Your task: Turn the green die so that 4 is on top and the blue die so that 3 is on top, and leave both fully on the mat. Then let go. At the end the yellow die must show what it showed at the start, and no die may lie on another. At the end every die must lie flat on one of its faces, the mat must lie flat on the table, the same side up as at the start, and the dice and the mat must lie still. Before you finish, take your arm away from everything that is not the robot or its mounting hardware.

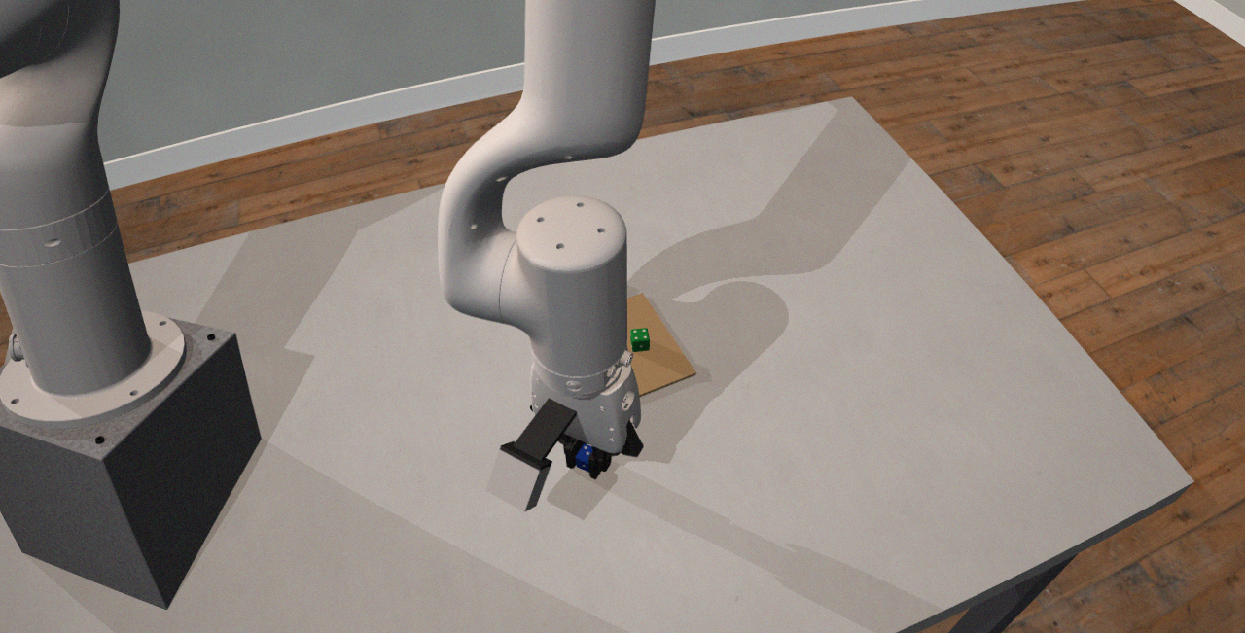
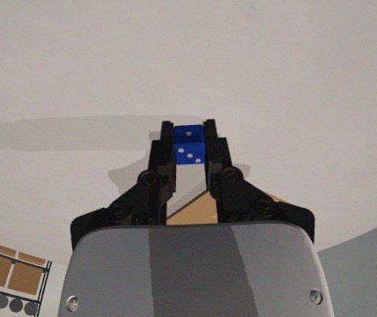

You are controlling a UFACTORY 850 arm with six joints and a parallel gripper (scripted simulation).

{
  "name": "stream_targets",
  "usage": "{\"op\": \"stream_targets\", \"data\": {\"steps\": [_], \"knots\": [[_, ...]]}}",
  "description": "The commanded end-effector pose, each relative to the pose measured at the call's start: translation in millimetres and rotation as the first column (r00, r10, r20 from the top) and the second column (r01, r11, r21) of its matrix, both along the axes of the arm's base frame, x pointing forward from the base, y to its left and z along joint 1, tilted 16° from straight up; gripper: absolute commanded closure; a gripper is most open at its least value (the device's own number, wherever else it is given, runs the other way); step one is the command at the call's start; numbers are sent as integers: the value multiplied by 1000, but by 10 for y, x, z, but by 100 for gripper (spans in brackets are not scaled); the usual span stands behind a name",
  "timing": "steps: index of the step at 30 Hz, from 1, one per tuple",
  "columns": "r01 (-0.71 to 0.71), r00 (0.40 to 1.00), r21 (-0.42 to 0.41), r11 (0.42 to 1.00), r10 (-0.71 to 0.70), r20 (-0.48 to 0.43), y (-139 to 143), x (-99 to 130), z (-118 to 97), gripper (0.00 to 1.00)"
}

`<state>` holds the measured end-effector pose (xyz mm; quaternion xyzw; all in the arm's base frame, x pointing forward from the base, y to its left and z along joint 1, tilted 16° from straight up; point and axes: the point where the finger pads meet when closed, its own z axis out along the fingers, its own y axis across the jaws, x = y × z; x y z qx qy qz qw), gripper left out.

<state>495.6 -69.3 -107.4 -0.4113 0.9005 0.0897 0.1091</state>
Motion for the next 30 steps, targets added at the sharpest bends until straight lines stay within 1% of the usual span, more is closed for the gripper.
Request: {"op": "stream_targets", "data": {"steps": [1,22,24,27,29,30], "knots": [[0,1000,0,1000,0,1,-4,7,5,85],[0,1000,0,1000,0,1,-5,6,11,85],[0,1000,0,1000,0,1,-15,1,47,85],[0,1000,0,1000,0,1,-49,-16,179,85],[0,1000,0,1000,0,1,-49,-16,179,85],[0,1000,0,1000,0,1,-65,-24,241,85]]}}
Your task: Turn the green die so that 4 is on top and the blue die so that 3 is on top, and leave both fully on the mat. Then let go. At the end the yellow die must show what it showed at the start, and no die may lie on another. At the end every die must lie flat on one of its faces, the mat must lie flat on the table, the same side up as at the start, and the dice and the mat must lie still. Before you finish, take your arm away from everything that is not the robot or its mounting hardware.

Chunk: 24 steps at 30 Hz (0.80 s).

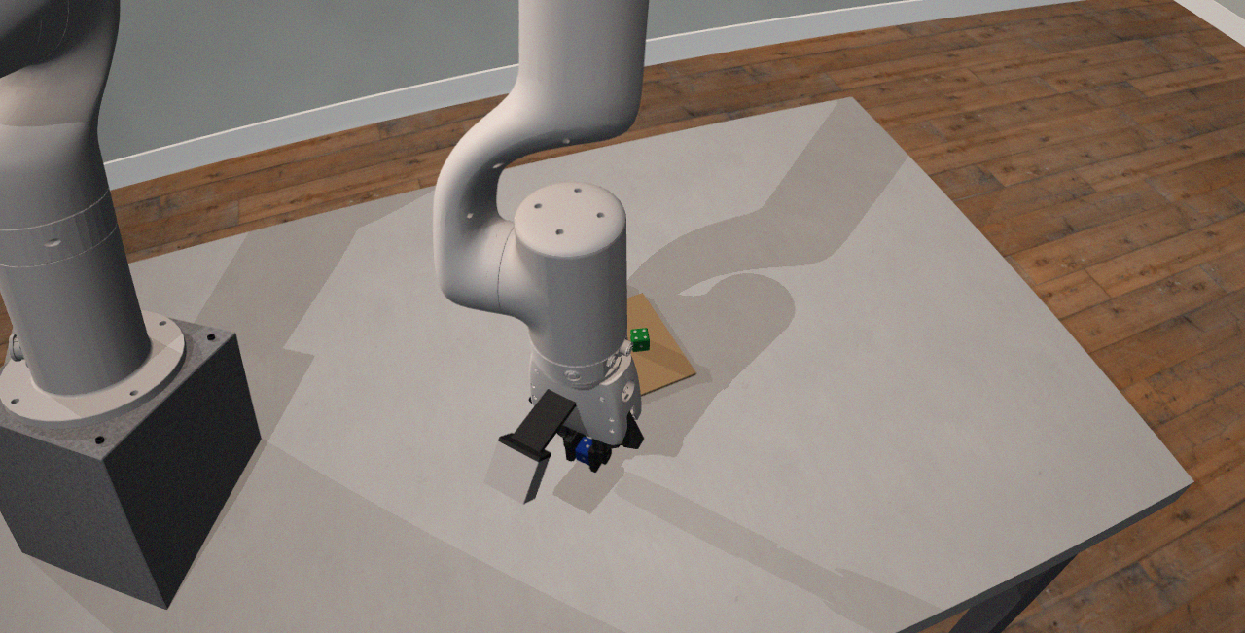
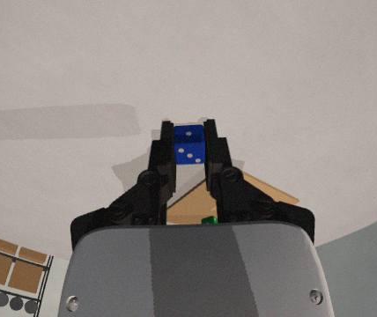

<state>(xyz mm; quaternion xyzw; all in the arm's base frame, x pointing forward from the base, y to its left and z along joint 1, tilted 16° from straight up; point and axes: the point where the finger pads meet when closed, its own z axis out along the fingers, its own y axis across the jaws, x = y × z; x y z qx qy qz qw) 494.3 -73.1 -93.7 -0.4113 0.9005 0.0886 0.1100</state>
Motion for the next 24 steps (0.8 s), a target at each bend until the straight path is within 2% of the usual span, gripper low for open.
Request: {"op": "stream_targets", "data": {"steps": [1,7,11,24], "knots": [[0,1000,1,1000,0,-1,-44,-19,171,85],[0,1000,1,1000,0,-1,-154,-73,590,85],[0,1000,1,1000,0,-1,-202,-97,772,85],[0,1000,1,1000,0,-1,-216,-104,828,85]]}}
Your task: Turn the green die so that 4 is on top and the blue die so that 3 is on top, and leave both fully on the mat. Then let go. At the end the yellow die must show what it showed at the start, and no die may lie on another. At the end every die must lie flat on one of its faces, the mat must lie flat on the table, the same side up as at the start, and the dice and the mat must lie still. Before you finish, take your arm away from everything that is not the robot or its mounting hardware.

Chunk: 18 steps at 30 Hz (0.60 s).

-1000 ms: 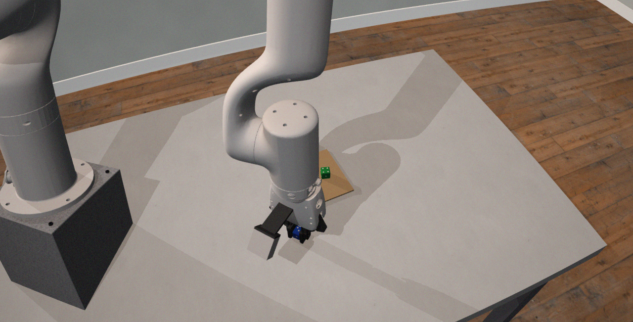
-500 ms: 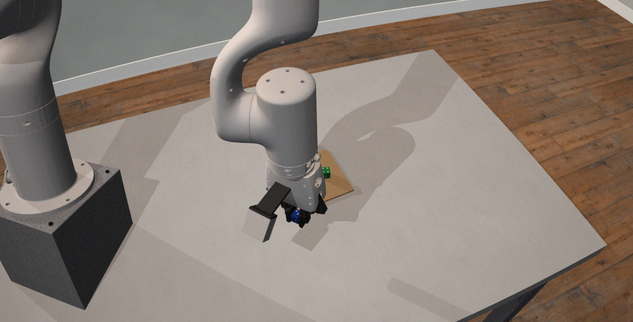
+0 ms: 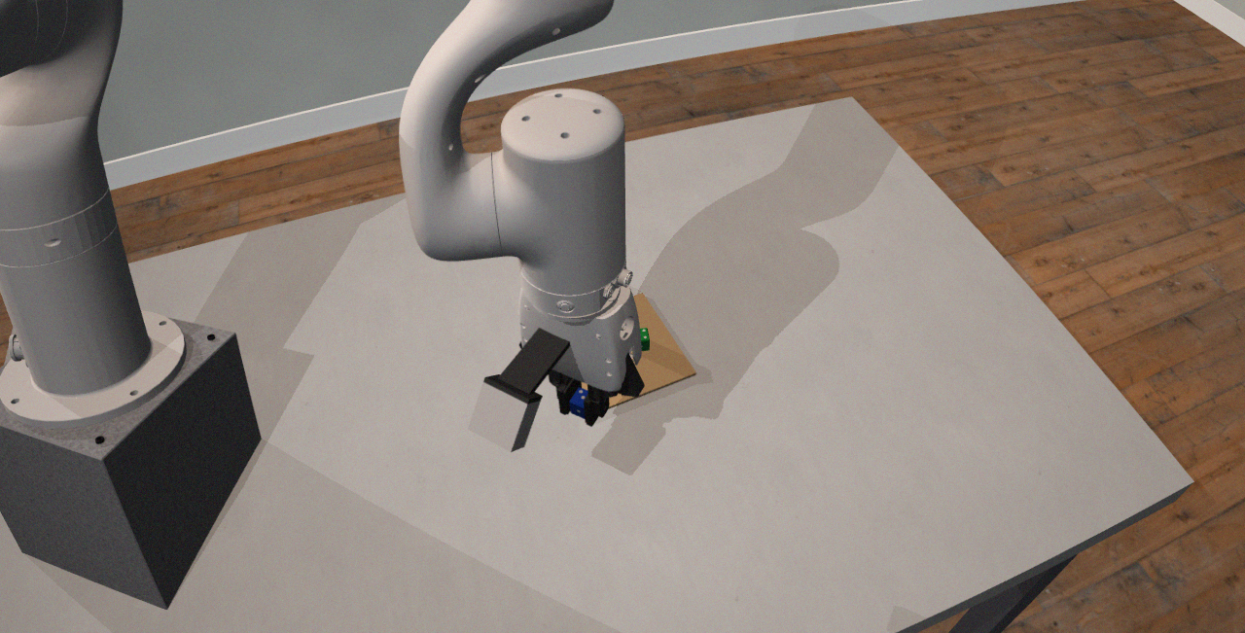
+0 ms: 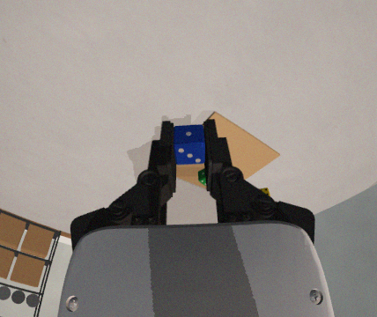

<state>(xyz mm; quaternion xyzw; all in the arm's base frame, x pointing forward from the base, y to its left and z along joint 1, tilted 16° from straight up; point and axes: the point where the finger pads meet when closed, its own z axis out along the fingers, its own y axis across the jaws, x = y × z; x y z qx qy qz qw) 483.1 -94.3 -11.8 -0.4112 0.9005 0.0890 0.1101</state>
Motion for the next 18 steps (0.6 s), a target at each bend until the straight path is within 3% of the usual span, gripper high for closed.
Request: {"op": "stream_targets", "data": {"steps": [1,9,18], "knots": [[0,1000,0,1000,0,-1,-4,8,10,85],[114,993,12,993,-114,-32,188,74,72,85],[423,901,27,906,-417,-122,746,212,246,85]]}}
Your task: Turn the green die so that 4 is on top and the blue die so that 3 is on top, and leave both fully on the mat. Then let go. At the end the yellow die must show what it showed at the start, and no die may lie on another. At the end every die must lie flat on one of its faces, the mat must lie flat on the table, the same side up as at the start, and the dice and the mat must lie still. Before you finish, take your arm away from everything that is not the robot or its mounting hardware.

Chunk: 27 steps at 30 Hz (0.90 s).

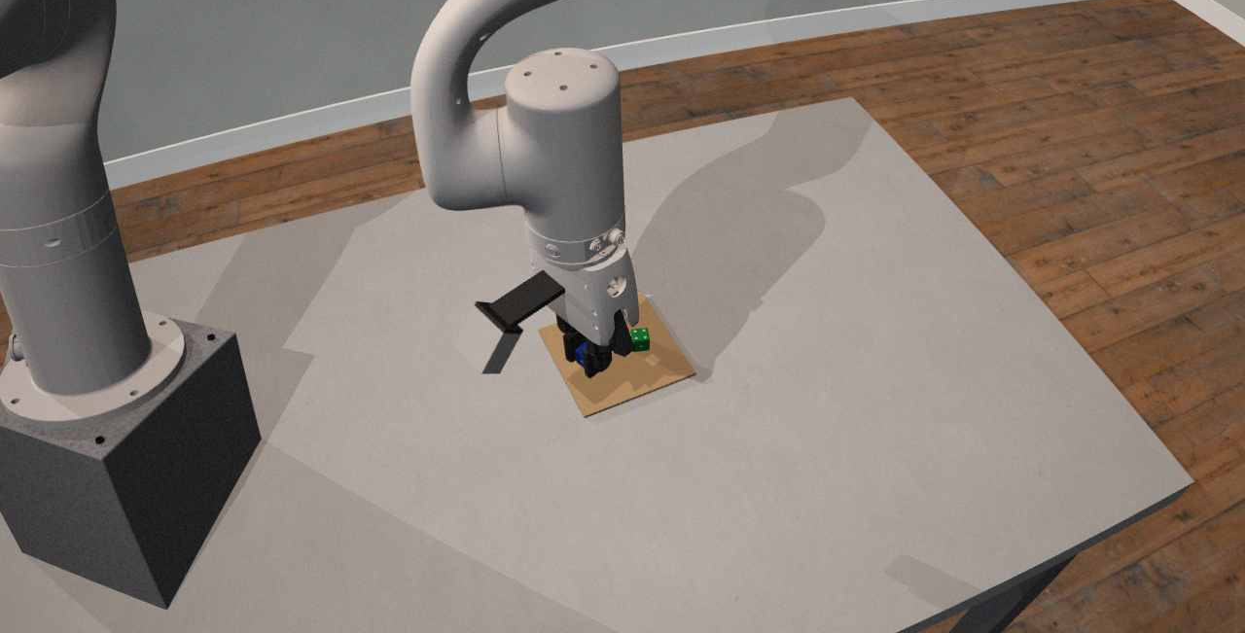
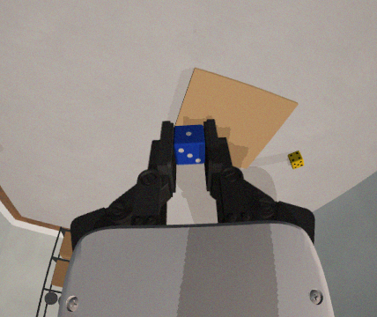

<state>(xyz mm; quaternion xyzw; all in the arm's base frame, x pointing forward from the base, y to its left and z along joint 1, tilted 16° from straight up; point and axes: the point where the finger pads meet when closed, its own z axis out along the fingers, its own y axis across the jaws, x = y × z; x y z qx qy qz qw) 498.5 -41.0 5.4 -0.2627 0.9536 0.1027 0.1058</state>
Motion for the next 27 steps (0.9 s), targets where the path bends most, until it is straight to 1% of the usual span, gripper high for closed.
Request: {"op": "stream_targets", "data": {"steps": [1,4,5,8,10,13,27], "knots": [[159,985,14,987,-158,-68,273,69,93,85],[235,969,20,972,-232,-89,411,90,135,85],[281,955,23,959,-278,-102,498,101,161,85],[283,955,23,959,-279,-103,501,101,162,85],[359,927,28,933,-353,-125,646,116,206,85],[420,900,30,907,-412,-144,767,124,242,85],[431,894,30,902,-423,-148,789,126,249,85]]}}
